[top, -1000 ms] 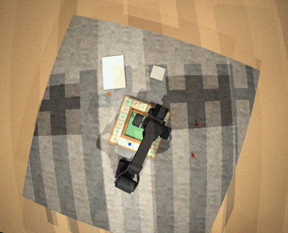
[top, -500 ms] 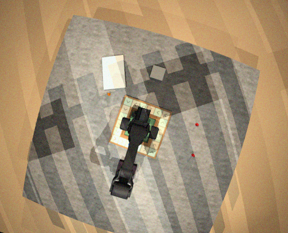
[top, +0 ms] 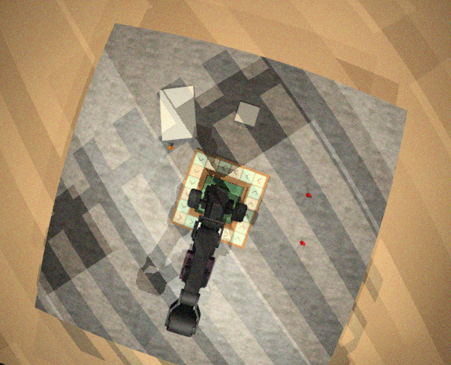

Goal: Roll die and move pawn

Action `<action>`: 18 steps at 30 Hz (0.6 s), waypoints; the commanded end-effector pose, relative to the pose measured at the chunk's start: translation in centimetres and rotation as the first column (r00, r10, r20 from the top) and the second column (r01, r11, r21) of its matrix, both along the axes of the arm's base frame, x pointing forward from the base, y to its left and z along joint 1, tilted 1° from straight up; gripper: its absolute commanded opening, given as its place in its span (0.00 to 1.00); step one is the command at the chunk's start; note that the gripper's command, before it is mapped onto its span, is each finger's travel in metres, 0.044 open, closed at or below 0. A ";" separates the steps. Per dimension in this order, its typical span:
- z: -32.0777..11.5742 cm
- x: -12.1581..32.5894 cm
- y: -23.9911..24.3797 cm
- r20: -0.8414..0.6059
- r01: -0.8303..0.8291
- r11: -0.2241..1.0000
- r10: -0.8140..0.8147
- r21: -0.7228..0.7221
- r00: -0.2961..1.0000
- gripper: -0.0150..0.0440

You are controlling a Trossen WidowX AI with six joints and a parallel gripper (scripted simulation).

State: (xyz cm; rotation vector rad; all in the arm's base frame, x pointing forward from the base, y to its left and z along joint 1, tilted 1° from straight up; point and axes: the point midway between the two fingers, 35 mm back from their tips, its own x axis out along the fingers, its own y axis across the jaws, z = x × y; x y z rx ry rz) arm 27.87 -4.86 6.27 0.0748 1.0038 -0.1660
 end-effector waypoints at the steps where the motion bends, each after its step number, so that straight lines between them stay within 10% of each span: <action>1: 0.0 0.0 0.0 0.127 -0.002 1.000 0.005 -0.028 0.992 0.25; 18: 2.5 -3.1 0.7 0.303 0.004 0.998 0.015 -0.062 0.953 0.25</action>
